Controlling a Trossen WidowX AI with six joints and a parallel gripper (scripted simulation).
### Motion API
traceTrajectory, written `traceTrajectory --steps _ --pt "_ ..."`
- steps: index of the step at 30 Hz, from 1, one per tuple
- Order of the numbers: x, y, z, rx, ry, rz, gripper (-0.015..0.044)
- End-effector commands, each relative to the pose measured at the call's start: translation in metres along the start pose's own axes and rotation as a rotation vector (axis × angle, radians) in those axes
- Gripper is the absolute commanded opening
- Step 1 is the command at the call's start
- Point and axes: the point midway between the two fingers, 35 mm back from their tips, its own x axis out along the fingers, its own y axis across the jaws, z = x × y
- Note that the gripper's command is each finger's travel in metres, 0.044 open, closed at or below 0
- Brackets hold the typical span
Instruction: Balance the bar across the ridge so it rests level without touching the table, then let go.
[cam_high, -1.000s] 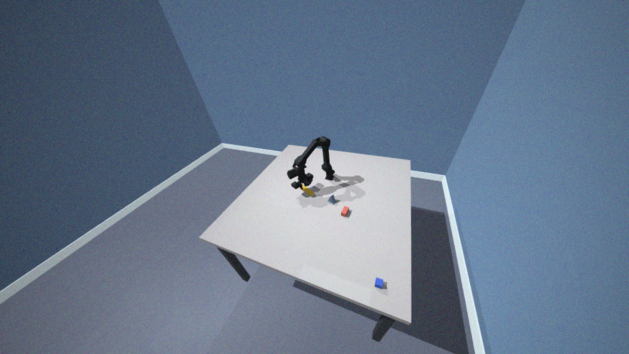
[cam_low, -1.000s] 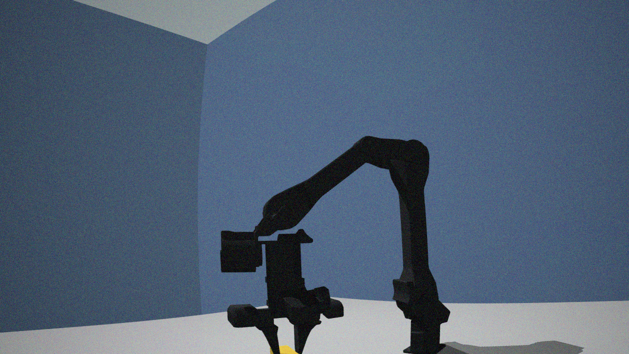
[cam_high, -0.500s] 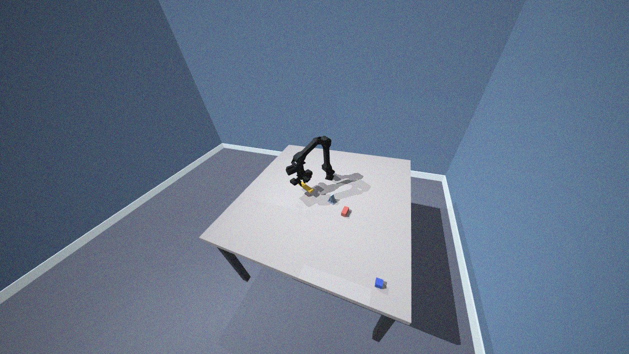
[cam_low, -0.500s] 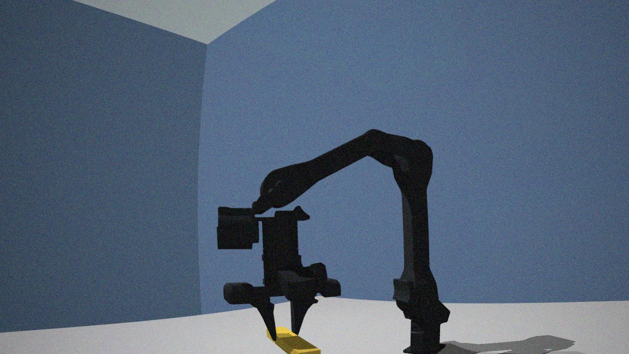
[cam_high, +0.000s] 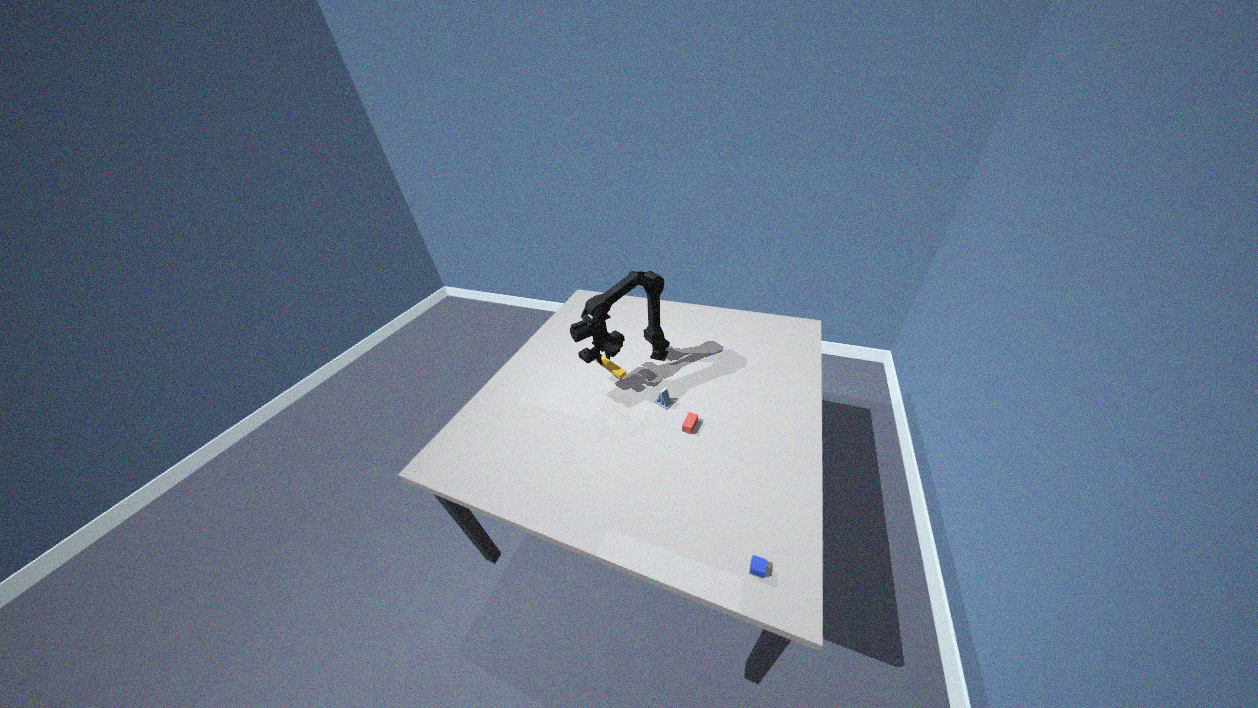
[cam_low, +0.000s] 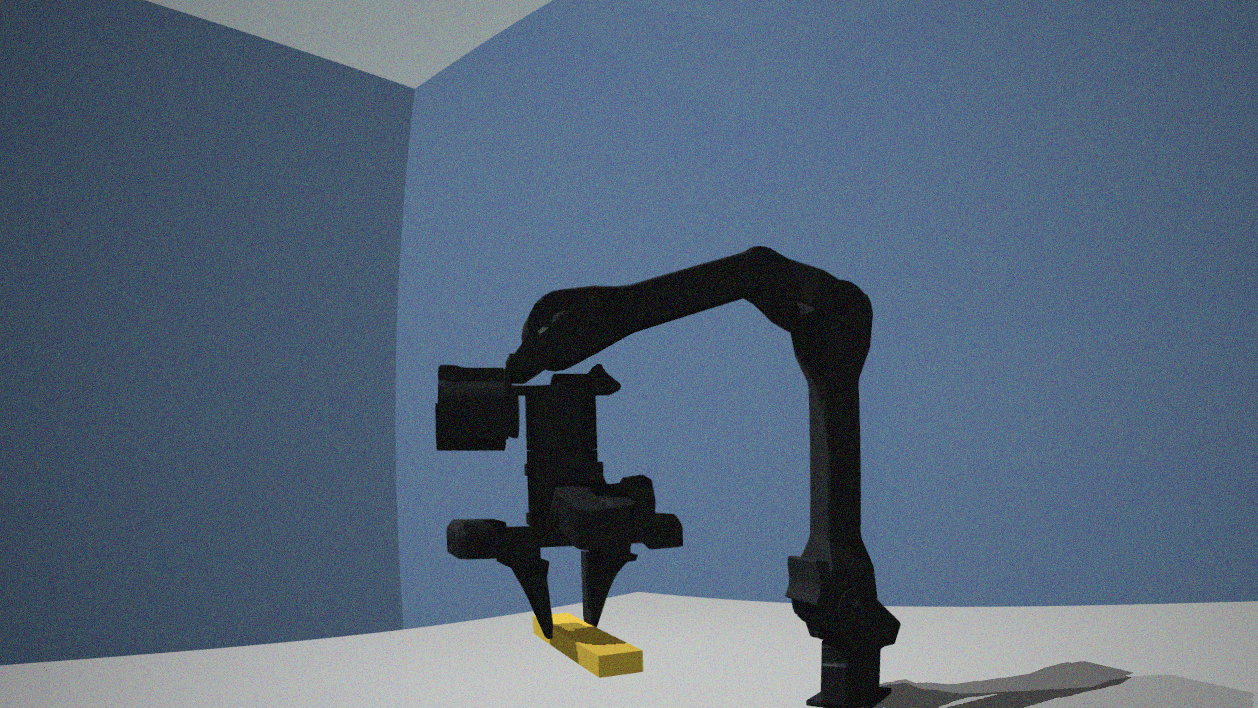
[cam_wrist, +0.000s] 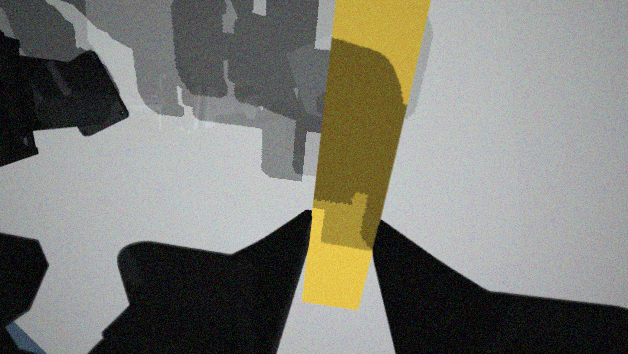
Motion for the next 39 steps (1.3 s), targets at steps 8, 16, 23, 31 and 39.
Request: traceTrajectory --steps 8,16,23,31,39 --pt "-0.028 0.004 0.001 -0.005 -0.002 -0.007 0.0000" --pt "-0.028 0.000 0.026 -0.009 -0.004 -0.007 0.0000" --pt "-0.029 -0.002 0.053 -0.013 -0.008 -0.007 0.0000" --pt "-0.029 0.000 0.084 -0.018 -0.011 -0.007 0.0000" --pt "-0.030 0.006 0.115 -0.023 -0.014 -0.007 0.0000"
